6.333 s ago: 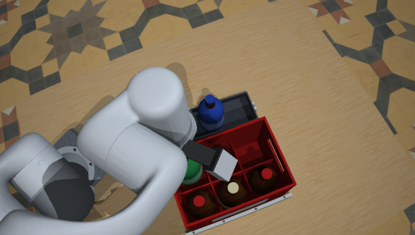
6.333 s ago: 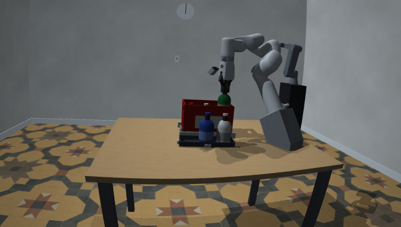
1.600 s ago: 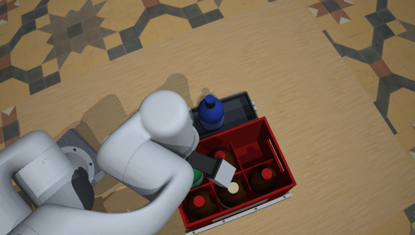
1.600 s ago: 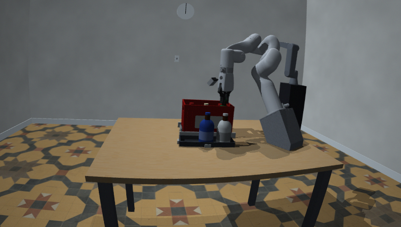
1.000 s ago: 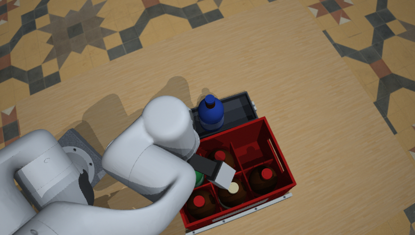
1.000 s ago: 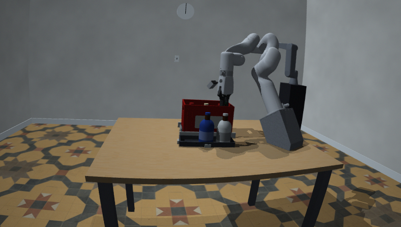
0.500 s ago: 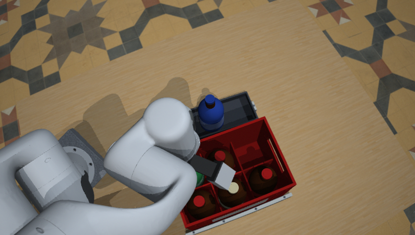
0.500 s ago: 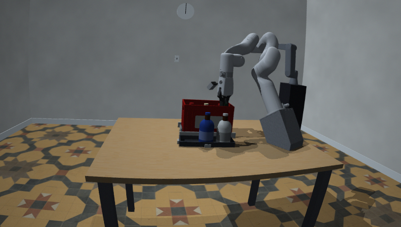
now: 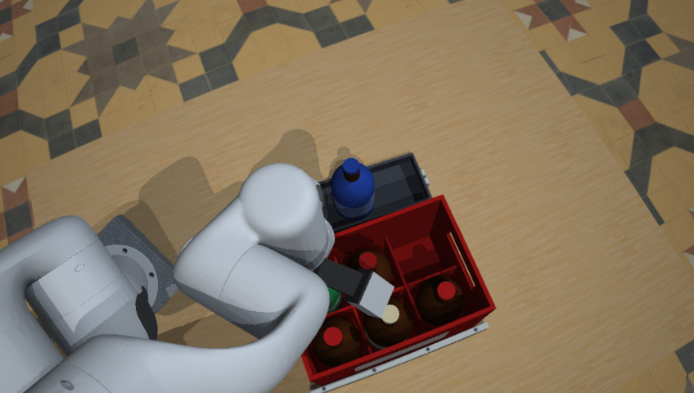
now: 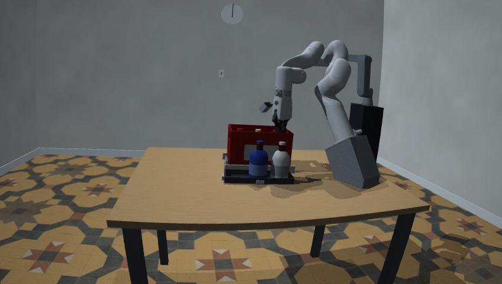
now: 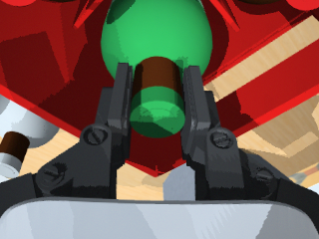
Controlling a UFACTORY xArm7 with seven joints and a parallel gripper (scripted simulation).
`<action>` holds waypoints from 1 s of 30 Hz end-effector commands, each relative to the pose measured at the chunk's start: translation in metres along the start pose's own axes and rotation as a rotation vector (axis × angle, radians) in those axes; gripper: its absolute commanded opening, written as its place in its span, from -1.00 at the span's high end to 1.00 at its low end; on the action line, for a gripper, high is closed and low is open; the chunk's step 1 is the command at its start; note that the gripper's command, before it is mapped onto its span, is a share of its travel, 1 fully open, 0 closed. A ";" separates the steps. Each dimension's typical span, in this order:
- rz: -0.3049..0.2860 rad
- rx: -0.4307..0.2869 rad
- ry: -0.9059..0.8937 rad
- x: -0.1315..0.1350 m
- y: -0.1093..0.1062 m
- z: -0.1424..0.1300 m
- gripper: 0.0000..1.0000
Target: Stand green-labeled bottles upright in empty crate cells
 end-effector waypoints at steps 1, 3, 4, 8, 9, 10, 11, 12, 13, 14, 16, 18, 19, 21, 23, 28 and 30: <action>0.002 0.002 0.001 0.000 -0.001 0.001 1.00; 0.002 0.002 0.001 0.000 -0.001 0.001 1.00; 0.002 0.002 0.001 0.000 -0.001 0.001 1.00; 0.002 0.002 0.001 0.000 -0.001 0.001 1.00; 0.002 0.002 0.001 0.000 0.000 0.001 1.00; 0.002 0.002 0.001 0.000 0.000 0.001 1.00; 0.002 0.003 0.001 0.000 0.000 0.001 1.00; 0.002 0.003 0.001 0.000 0.000 0.001 1.00; 0.002 0.003 0.001 0.000 0.000 0.001 1.00; 0.002 0.003 0.001 0.000 0.000 0.001 1.00; 0.002 0.003 0.001 0.000 0.001 0.001 1.00; 0.002 0.003 0.001 0.000 0.001 0.001 1.00; 0.002 0.003 0.001 0.000 0.001 0.001 1.00; 0.002 0.003 0.001 0.000 0.002 0.001 1.00; 0.002 0.003 0.001 0.000 0.002 0.001 1.00; 0.002 0.003 0.001 0.000 0.004 0.001 1.00; 0.002 0.003 0.001 0.000 0.005 0.001 1.00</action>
Point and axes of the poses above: the point where the finger pads meet when closed, its own y axis out along the fingers, its own x axis across the jaws, z = x × y, the point moved 6 cm from there along -y, back along the fingers, and after that the axes turned 14 degrees about -y, right-handed, at the moved point
